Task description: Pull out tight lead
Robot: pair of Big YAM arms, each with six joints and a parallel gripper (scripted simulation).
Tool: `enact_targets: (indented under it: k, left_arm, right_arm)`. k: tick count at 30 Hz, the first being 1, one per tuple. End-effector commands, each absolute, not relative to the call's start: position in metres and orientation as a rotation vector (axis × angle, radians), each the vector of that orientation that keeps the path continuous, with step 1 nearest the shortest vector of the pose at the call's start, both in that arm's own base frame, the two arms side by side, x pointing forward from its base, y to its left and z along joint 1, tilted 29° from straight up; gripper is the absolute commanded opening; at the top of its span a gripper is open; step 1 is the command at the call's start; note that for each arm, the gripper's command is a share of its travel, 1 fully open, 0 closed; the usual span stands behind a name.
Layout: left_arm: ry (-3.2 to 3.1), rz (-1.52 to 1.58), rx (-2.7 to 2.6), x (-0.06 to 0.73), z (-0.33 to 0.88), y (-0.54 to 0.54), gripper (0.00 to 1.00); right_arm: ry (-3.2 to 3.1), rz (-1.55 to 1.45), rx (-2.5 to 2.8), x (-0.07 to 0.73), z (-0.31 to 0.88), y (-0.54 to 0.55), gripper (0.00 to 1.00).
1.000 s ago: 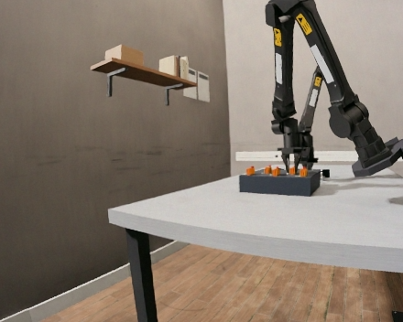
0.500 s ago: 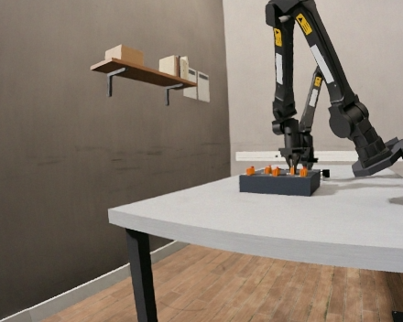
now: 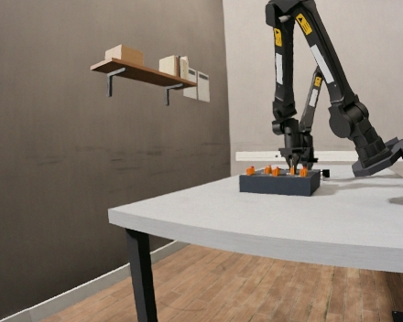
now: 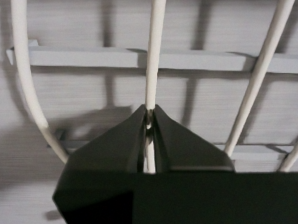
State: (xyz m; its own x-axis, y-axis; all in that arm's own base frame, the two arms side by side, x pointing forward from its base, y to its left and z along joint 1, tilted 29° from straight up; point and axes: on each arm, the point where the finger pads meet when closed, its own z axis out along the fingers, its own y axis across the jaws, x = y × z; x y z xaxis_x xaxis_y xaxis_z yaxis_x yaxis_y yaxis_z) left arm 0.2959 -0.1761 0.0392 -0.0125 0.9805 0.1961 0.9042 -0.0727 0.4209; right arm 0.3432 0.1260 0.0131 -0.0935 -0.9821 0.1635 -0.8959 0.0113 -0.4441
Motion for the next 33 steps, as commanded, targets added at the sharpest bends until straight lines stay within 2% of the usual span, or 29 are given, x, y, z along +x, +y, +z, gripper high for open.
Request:
enact_targets:
  k: [1, 27, 33]
  left_arm:
    - [1.938, 0.674, 2.025, 0.312, 0.066, -0.196, 0.05]
    - [1.991, 0.68, 2.055, 0.29, 0.069, -0.185, 0.05]
    - [1.912, 0.656, 1.985, 0.314, 0.087, -0.208, 0.05]
  right_arm:
    - [2.076, -0.665, -1.963, 0.346, 0.017, 0.129, 0.0]
    - [2.076, -0.665, -1.963, 0.346, 0.017, 0.129, 0.0]
    - [2.076, -0.665, -1.963, 0.346, 0.017, 0.129, 0.0]
